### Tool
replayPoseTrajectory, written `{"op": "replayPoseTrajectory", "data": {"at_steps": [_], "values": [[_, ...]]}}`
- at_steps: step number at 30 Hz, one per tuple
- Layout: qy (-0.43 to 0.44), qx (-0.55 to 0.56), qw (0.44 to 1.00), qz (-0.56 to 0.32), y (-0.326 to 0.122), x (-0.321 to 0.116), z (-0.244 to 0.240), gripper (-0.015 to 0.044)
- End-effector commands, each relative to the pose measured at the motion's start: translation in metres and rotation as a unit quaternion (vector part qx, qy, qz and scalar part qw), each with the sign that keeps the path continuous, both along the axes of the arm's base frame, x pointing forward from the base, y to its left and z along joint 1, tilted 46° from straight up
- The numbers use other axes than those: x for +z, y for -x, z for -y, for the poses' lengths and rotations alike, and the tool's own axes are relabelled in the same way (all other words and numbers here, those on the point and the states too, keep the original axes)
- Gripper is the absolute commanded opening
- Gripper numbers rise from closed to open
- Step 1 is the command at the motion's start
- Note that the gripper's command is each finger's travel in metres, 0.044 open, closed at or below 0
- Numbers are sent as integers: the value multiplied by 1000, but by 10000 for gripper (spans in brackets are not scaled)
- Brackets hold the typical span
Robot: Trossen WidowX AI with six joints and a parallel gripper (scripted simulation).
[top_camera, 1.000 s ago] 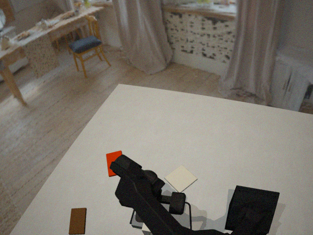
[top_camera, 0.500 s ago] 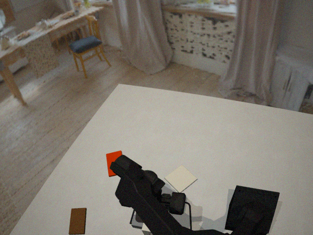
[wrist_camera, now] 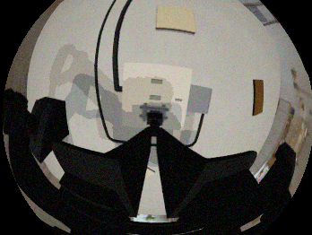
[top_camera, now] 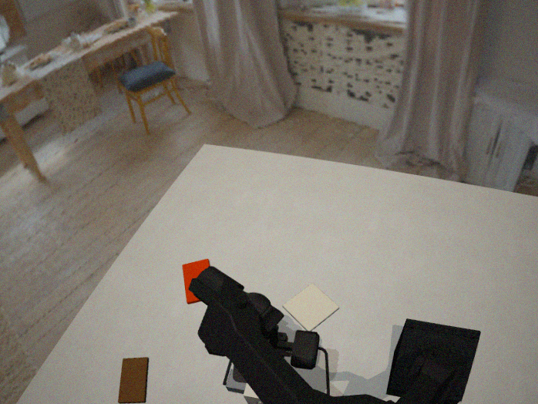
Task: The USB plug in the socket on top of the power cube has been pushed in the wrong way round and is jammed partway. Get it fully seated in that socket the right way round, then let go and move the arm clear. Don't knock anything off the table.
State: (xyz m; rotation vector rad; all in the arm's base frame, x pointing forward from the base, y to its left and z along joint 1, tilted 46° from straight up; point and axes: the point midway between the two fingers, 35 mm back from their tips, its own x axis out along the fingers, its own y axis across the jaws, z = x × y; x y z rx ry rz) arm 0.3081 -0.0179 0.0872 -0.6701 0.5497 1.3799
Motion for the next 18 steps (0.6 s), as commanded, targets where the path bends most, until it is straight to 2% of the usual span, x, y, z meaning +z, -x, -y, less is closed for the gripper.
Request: {"op": "replayPoseTrajectory", "data": {"at_steps": [1, 18], "values": [[0, 0, 1000, 1, 0, 0, 0, 0], [0, 0, 1000, 0, 1, 5, 5, 0]]}}
